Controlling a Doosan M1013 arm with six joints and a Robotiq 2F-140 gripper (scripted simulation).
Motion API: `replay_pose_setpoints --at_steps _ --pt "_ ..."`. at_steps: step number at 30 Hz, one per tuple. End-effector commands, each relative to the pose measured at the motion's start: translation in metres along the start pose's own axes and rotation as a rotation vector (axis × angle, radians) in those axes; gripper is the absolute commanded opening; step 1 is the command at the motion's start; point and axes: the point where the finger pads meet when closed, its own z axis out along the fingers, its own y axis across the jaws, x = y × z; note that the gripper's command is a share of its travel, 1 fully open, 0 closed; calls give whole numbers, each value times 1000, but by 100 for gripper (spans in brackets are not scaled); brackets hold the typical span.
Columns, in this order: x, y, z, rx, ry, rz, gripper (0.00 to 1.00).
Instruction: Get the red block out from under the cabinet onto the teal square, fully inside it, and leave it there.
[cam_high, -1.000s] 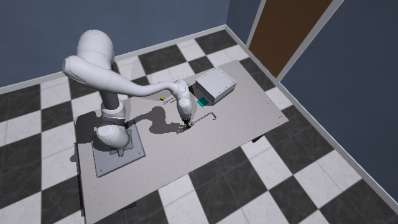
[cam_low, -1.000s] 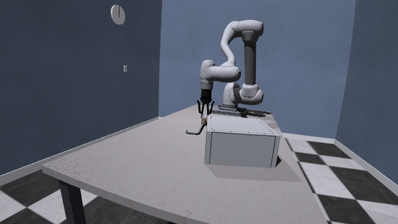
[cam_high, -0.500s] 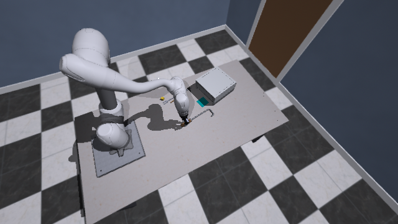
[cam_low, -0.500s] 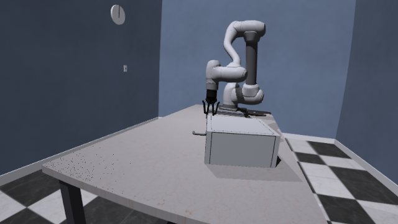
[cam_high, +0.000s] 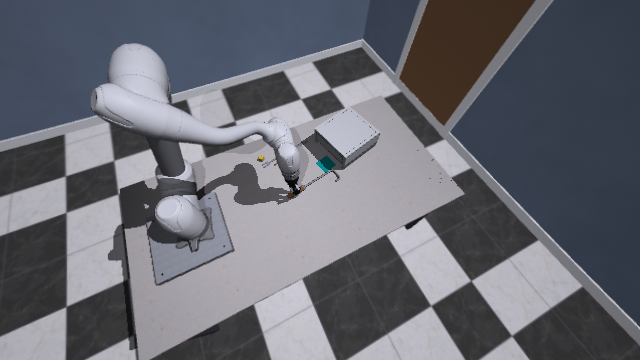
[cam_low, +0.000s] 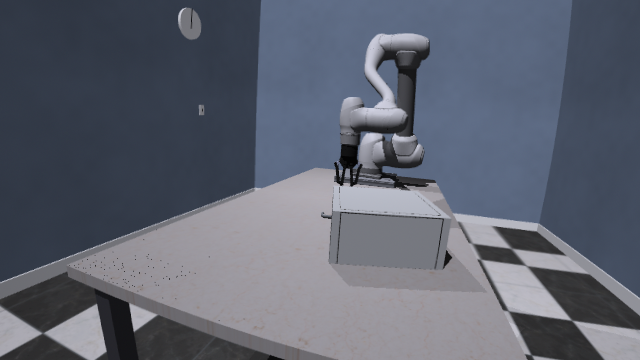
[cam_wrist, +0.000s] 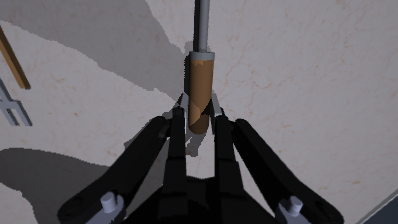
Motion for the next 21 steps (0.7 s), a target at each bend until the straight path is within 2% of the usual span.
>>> replay_pose_setpoints --at_steps 1,21 --pt "-1 -13 0 2 3 3 0" --pt "4 -64 0 2 3 -19 0"
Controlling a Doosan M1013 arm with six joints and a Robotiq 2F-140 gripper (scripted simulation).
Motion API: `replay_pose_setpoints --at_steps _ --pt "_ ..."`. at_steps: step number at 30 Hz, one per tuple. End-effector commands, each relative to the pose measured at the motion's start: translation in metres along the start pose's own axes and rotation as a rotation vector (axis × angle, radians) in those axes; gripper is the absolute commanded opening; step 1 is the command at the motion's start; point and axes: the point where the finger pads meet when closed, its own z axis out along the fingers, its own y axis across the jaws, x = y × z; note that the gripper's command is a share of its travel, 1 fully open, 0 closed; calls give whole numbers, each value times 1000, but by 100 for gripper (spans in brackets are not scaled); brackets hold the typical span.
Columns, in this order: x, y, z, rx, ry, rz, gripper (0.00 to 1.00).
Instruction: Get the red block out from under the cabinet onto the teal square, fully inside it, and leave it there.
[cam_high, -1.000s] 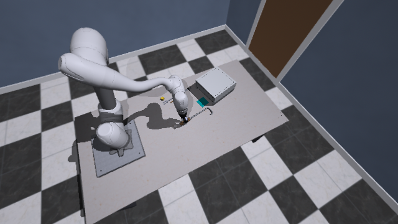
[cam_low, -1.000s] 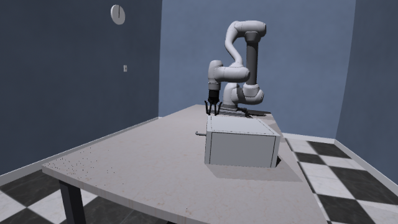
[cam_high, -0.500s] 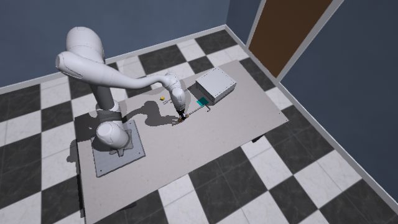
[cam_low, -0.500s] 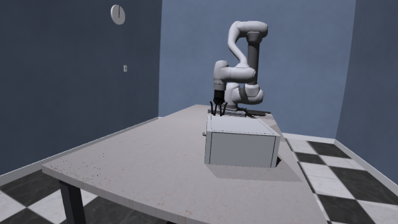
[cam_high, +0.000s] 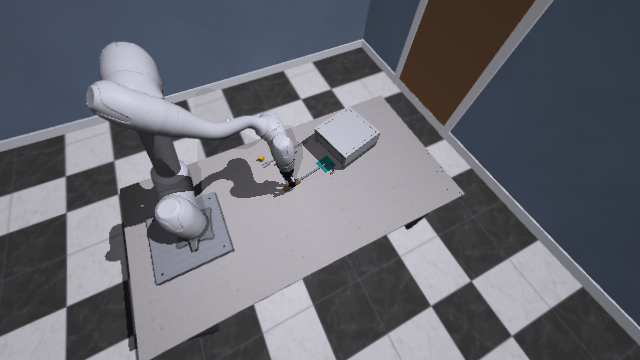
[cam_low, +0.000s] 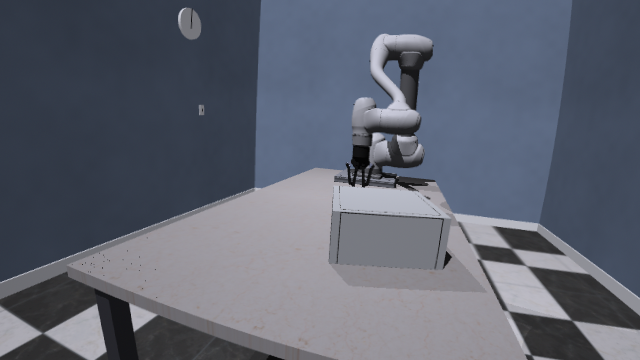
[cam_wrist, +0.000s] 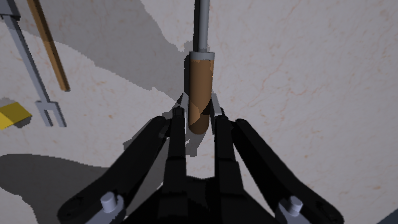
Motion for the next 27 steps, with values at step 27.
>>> replay_pose_setpoints --at_steps 27 --pt "5 -68 0 2 3 -20 0"
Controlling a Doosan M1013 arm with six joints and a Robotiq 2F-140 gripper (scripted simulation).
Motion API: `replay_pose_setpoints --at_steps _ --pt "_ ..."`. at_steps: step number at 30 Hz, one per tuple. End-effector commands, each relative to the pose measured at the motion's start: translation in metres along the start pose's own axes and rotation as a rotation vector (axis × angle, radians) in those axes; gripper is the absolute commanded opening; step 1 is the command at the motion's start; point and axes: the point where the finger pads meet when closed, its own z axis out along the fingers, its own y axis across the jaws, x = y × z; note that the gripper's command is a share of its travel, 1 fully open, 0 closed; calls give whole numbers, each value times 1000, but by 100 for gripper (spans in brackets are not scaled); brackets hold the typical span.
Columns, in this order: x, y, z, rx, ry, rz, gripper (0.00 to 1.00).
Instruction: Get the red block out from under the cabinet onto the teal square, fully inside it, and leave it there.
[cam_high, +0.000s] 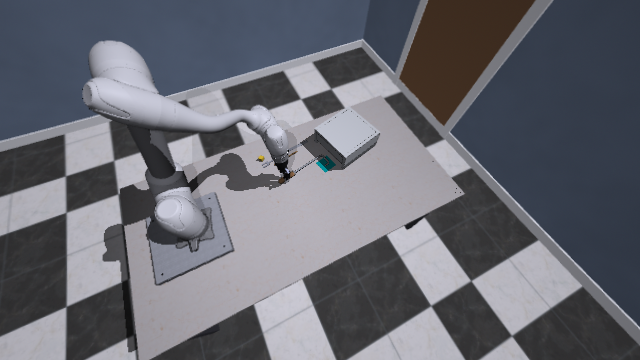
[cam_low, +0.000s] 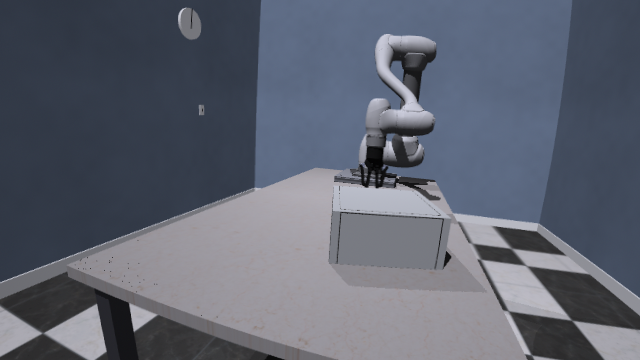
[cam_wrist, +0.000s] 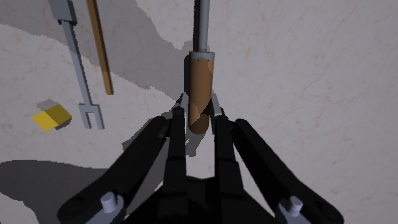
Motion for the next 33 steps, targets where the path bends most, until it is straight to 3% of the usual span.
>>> replay_pose_setpoints --at_steps 1,33 --pt "0 -7 0 2 3 5 0" --pt "6 -51 0 2 3 -13 0"
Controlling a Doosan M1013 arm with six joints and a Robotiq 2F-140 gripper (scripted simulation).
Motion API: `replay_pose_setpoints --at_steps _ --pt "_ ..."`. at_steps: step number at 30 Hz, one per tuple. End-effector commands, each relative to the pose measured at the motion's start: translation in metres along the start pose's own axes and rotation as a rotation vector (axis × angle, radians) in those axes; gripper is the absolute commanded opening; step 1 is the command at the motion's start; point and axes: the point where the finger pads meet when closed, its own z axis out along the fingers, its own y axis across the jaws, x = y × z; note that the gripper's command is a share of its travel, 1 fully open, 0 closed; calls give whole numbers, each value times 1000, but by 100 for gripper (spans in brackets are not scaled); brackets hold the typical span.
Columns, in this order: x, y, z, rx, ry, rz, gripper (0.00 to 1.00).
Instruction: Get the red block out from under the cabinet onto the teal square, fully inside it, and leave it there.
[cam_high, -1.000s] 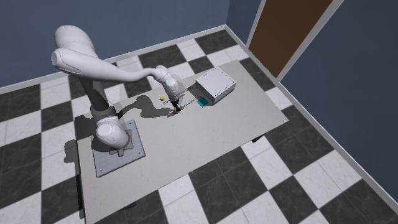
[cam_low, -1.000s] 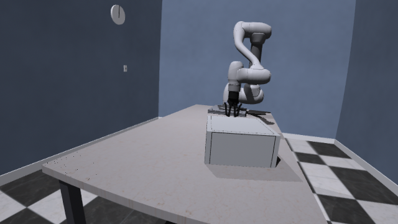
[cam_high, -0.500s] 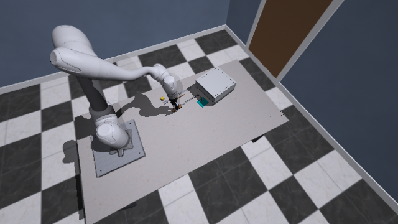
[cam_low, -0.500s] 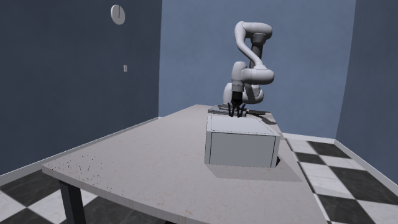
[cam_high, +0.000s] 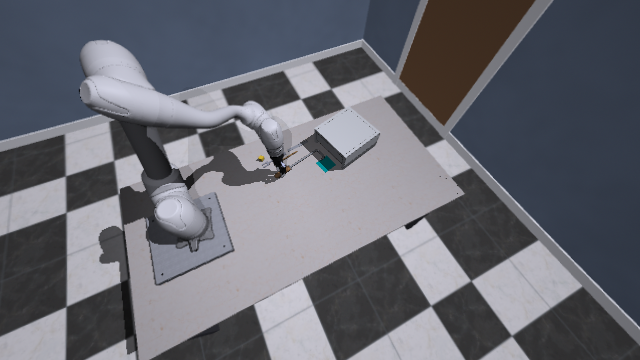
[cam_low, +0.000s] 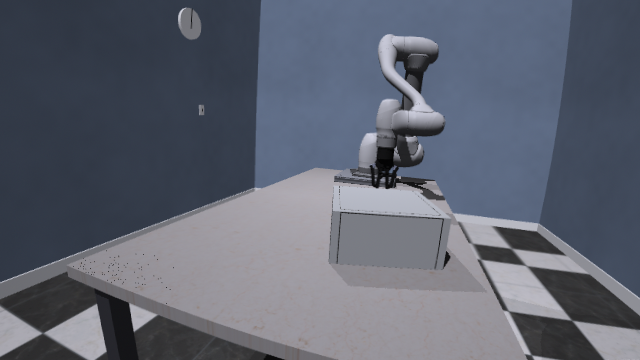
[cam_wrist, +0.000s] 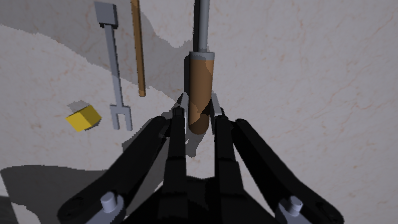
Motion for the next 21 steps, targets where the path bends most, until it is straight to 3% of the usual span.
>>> replay_pose_setpoints --at_steps 1,21 --pt "3 -5 0 2 2 6 0" --pt "4 -15 0 2 2 1 0"
